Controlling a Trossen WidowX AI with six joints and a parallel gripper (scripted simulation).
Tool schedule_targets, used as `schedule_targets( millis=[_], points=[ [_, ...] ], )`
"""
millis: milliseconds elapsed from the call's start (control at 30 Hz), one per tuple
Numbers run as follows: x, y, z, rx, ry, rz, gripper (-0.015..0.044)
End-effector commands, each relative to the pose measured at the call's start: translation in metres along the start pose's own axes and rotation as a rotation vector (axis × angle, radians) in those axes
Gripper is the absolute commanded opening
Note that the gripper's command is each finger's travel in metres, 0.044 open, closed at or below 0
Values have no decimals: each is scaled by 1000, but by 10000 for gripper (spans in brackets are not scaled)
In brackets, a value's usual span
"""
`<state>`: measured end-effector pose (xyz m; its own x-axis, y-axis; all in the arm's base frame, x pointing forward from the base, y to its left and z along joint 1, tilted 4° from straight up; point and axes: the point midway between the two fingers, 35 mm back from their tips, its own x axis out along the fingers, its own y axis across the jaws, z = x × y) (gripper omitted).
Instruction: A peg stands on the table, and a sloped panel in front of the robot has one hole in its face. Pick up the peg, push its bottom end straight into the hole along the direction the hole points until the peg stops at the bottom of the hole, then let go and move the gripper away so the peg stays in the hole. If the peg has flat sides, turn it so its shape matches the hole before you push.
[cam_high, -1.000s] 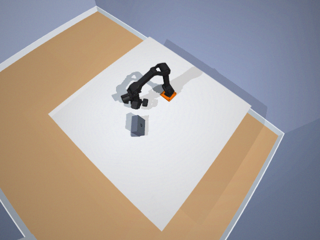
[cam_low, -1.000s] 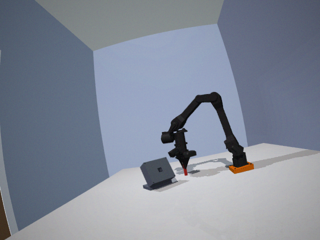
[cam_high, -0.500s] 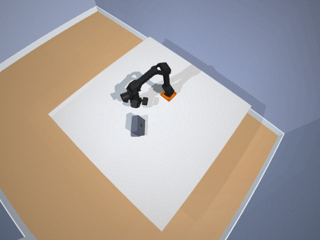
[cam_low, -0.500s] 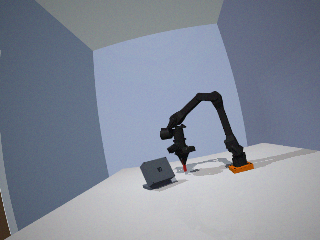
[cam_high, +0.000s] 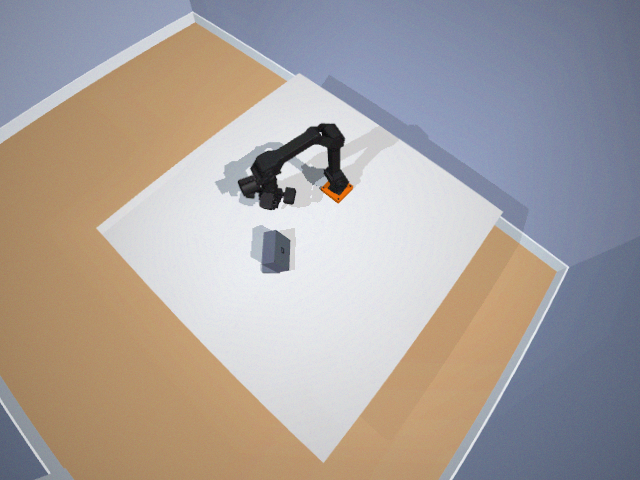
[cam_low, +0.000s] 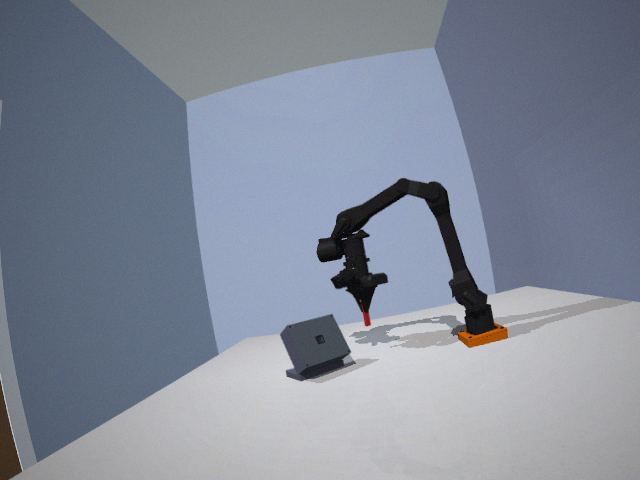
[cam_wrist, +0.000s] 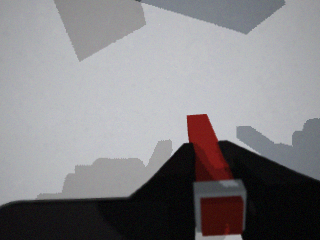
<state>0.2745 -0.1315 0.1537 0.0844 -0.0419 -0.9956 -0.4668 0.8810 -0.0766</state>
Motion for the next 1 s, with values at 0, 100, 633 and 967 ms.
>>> schedule_targets(
  millis=[0,100,633,967],
  points=[
    [-6,0,0,2,4,-3,0],
    [-6,1,2,-9,12,-5,0],
    [-1,10,12,-105,76,-25,0],
    [1,16,18,-165,115,-40,0]
  ],
)
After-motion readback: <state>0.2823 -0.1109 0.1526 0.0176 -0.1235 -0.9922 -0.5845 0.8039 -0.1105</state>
